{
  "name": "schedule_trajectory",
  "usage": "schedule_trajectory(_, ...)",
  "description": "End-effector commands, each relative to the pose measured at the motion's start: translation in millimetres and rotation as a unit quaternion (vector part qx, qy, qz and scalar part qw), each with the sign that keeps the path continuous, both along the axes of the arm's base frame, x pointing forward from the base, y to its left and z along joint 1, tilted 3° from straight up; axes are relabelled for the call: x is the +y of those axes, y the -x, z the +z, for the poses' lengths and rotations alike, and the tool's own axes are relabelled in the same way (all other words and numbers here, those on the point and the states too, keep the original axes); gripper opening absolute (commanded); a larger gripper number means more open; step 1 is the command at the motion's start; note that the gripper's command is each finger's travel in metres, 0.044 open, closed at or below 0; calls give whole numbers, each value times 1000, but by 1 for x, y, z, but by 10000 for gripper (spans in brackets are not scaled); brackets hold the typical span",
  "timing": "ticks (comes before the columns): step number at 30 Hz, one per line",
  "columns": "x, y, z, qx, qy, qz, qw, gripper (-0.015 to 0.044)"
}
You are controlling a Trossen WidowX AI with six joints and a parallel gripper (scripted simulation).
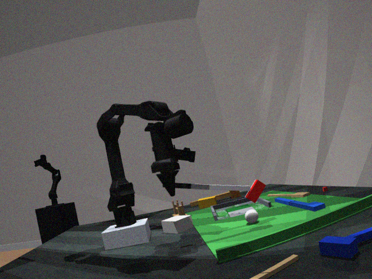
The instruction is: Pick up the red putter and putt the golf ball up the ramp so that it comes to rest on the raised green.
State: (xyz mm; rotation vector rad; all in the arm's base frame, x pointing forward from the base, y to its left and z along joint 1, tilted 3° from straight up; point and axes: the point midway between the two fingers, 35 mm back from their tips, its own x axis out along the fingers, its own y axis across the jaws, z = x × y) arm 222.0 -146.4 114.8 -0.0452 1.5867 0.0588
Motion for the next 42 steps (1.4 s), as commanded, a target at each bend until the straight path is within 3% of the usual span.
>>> schedule_trajectory(1,-1,1,-9,0,-1,-6,1000,0)
schedule_trajectory(9,0,2,-38,0,-1,-6,1000,0)
schedule_trajectory(42,0,2,-65,1,-1,-3,1000,0)
